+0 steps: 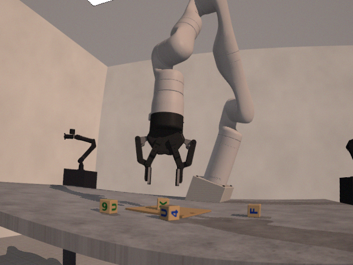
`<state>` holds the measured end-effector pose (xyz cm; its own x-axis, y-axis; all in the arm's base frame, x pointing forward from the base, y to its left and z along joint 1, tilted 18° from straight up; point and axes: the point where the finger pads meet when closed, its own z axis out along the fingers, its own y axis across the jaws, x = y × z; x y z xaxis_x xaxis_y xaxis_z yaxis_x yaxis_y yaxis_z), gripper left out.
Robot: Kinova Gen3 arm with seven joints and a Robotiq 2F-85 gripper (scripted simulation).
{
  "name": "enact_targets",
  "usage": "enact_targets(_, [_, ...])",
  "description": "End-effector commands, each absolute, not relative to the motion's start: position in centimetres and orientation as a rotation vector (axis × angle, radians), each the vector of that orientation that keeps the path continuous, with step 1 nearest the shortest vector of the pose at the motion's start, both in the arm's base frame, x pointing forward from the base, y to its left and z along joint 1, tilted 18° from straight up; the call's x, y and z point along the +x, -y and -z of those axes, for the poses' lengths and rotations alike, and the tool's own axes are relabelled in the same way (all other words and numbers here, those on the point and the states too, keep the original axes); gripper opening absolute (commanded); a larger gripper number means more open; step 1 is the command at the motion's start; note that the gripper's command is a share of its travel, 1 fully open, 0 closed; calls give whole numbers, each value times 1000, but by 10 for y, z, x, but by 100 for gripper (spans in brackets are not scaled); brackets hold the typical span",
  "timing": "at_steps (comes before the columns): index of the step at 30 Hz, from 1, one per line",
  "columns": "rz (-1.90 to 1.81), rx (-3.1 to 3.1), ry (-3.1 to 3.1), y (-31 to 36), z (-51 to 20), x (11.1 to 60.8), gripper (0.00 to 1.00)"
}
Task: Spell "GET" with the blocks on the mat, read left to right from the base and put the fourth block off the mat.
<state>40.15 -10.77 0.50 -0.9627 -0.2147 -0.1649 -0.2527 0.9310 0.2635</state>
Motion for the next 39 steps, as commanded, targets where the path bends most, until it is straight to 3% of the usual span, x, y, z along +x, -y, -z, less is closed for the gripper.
enact_targets(1, [-437, -362, -2958, 105, 0, 401, 62])
enact_targets(39, [-437, -362, -2958, 101, 11, 402, 62])
